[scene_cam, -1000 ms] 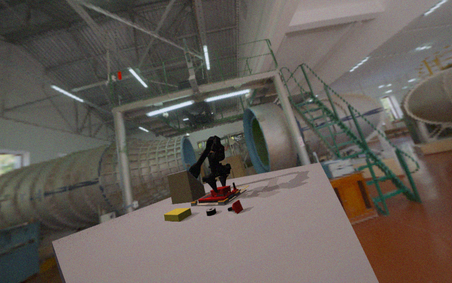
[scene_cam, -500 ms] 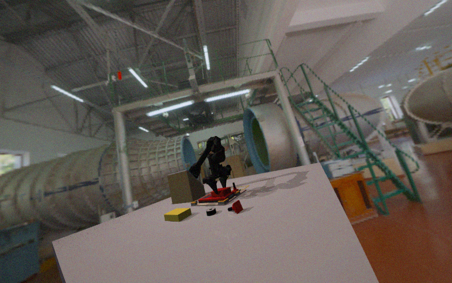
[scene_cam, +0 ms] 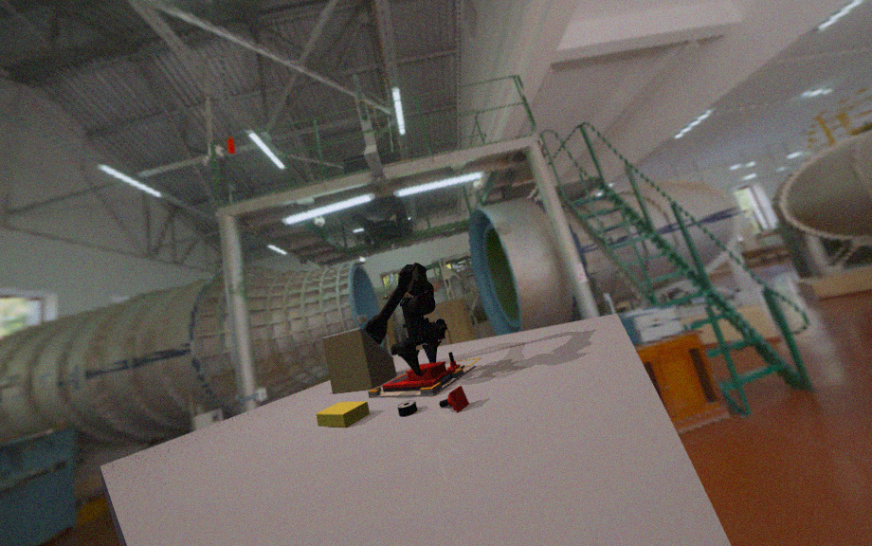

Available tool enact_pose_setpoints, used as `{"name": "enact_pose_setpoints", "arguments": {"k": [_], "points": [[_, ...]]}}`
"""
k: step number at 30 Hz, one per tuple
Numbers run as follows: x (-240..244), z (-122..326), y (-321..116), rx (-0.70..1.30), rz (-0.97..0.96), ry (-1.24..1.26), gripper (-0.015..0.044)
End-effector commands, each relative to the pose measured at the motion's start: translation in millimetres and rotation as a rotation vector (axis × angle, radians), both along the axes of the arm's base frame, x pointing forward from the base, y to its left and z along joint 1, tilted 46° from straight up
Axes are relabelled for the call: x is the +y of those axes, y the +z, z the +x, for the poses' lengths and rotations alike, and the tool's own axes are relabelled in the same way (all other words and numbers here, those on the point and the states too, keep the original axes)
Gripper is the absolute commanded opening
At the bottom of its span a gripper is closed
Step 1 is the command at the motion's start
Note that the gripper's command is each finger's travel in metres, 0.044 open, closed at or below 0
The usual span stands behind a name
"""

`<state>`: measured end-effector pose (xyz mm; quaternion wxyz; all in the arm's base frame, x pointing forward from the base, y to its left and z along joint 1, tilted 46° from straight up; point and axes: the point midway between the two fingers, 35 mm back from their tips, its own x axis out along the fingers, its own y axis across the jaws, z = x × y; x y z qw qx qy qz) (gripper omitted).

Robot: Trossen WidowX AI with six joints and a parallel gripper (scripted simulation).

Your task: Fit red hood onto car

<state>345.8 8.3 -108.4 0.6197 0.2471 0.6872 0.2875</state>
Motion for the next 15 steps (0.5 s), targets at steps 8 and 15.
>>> {"name": "enact_pose_setpoints", "arguments": {"k": [8, 15], "points": [[0.1, 0.1, 0.1, 0.0, 0.0, 0.0, 0.0341], [0.1, 0.1, 0.1, 0.0, 0.0, 0.0, 0.044]]}}
